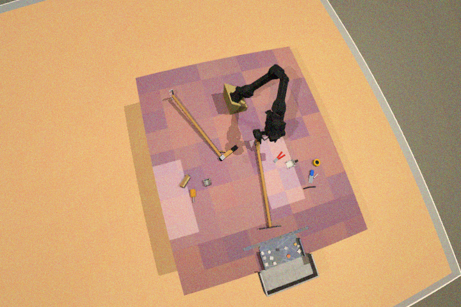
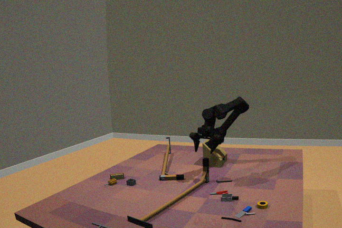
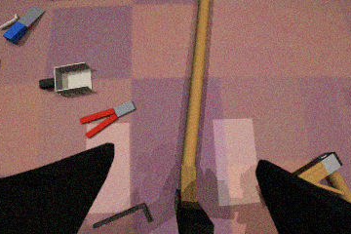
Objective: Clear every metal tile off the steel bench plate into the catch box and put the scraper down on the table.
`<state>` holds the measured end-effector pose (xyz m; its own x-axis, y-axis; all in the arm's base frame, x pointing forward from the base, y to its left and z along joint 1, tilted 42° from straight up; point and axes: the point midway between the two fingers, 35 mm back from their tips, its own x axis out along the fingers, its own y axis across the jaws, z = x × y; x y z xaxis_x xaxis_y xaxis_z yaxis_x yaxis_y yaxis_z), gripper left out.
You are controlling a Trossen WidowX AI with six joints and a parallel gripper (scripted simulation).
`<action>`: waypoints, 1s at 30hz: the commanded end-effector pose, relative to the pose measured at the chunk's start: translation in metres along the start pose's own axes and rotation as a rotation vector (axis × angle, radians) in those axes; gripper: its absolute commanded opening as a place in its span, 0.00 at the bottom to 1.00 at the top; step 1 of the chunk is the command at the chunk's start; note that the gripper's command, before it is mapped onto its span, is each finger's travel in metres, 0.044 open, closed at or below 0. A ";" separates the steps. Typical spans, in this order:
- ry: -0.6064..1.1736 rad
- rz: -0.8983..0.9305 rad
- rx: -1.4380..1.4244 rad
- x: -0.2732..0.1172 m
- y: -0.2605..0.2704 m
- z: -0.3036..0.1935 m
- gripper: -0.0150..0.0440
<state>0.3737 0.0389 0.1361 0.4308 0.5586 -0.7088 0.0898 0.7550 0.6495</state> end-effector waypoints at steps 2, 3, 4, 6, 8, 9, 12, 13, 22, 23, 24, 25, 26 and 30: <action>-0.027 -0.006 0.010 -0.009 -0.002 -0.012 1.00; -0.031 -0.008 0.011 -0.010 -0.003 -0.014 1.00; -0.035 -0.009 0.012 -0.011 -0.003 -0.016 1.00; -0.044 -0.013 0.014 -0.013 -0.004 -0.020 1.00; -0.052 -0.016 0.016 -0.015 -0.005 -0.024 1.00; -0.056 -0.017 0.017 -0.016 -0.006 -0.026 1.00; -0.067 -0.016 0.018 -0.019 -0.007 -0.033 1.00; -0.070 -0.016 0.018 -0.020 -0.007 -0.035 1.00; -0.099 -0.008 0.019 -0.028 -0.012 -0.056 1.00; -0.102 -0.007 0.019 -0.029 -0.012 -0.059 1.00; -0.105 -0.007 0.020 -0.030 -0.013 -0.061 1.00; -0.108 -0.006 0.020 -0.030 -0.014 -0.064 1.00; -0.111 -0.005 0.020 -0.031 -0.014 -0.066 1.00; -0.124 -0.002 0.020 -0.033 -0.017 -0.076 1.00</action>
<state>0.3001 0.0335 0.1299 0.5252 0.5113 -0.6802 0.1061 0.7538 0.6485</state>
